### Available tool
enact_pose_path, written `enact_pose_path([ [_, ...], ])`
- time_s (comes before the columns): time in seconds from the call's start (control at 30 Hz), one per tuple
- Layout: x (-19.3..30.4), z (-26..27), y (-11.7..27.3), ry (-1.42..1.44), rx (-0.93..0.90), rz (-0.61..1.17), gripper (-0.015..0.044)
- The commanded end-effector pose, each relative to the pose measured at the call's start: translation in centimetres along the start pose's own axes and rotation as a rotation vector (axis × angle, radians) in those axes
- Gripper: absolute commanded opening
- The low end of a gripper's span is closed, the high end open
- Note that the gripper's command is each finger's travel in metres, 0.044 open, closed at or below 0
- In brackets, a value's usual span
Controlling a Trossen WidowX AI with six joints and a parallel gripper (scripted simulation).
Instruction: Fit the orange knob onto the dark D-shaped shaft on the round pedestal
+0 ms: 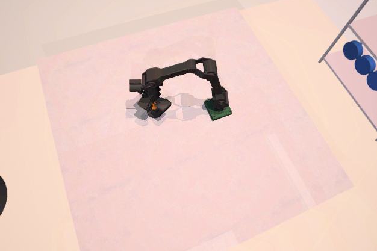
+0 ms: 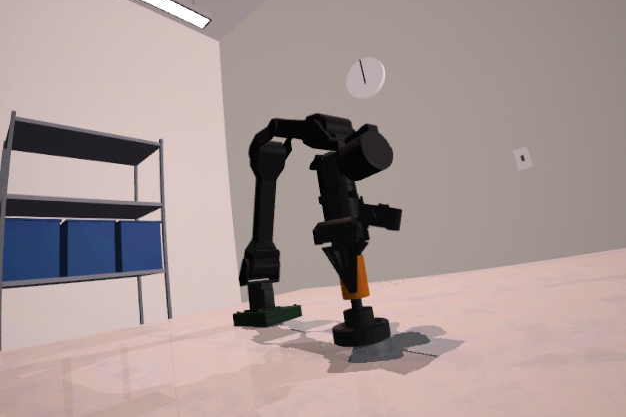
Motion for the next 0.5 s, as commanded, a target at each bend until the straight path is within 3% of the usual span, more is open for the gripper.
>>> enact_pose_path([
  [0.0, 0.03, 0.01, -0.05, 0.006, 0.004, -0.001, 0.0],
  [0.47, 0.31, 0.3, 0.38, 0.006, 0.003, -0.001, 0.0],
])
Point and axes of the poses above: the point midway between the two fingers, 35 mm back from their tips, its own y axis back along the fingers, its own z axis across the jaws, x = y × z, the point moved 3 cm from there along y, back along the fingers, and after that the axes turned 4 degrees about -y, right-handed, at the moved point
